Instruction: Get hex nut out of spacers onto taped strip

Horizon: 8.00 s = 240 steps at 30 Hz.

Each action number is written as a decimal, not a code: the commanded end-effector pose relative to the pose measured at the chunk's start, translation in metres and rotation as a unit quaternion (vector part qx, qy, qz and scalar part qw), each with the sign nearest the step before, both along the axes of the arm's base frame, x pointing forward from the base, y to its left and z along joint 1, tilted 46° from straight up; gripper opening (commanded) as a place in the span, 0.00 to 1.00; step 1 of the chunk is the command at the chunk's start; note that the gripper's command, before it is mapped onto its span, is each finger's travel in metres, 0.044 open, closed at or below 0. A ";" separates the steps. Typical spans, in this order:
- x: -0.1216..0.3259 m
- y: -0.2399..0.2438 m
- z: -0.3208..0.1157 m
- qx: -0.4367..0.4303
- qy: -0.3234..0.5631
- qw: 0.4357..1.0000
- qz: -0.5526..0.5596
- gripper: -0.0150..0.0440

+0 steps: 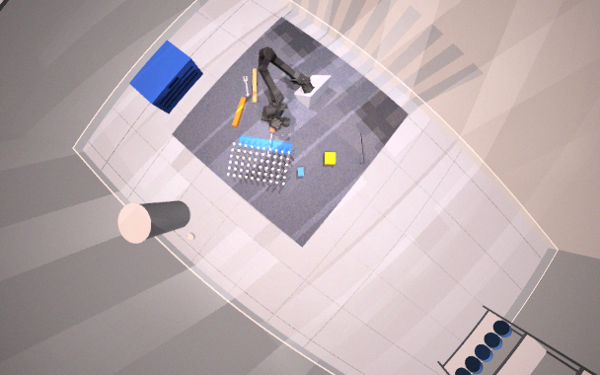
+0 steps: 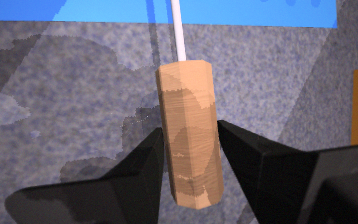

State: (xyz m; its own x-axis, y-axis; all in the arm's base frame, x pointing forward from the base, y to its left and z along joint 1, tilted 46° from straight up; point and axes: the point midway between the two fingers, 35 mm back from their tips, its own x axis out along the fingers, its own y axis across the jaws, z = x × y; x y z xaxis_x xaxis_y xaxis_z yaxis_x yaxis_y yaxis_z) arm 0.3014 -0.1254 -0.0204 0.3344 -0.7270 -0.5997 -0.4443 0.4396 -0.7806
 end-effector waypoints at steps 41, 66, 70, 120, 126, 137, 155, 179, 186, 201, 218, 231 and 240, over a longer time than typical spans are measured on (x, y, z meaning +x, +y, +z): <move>0.029 0.008 -0.010 0.001 -0.004 1.000 0.001 0.25; 0.043 0.012 -0.015 0.001 -0.005 1.000 0.001 0.25; 0.045 0.013 -0.016 0.001 -0.005 1.000 0.001 0.25; 0.072 0.021 -0.027 0.001 -0.006 1.000 0.001 0.25; 0.075 0.022 -0.028 0.001 -0.006 1.000 0.001 0.25; 0.081 0.024 -0.031 0.001 -0.006 1.000 0.001 0.25; 0.087 0.026 -0.035 0.002 -0.007 1.000 0.001 0.25; 0.085 0.013 -0.050 0.002 -0.004 1.000 0.003 0.25; 0.085 0.013 -0.050 0.002 -0.004 1.000 0.003 0.25; 0.078 0.010 -0.046 0.001 -0.004 1.000 0.002 0.25; 0.069 0.007 -0.043 0.001 -0.004 1.000 0.002 0.25; 0.063 0.005 -0.040 0.001 -0.004 1.000 0.002 0.25; 0.058 0.004 -0.038 0.001 -0.003 1.000 0.002 0.25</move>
State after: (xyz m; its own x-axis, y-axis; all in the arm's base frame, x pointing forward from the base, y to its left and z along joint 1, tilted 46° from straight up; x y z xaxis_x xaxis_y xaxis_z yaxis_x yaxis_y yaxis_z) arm 0.3625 -0.1207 -0.0607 0.3412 -0.7232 -0.6004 -0.4377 0.4430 -0.7824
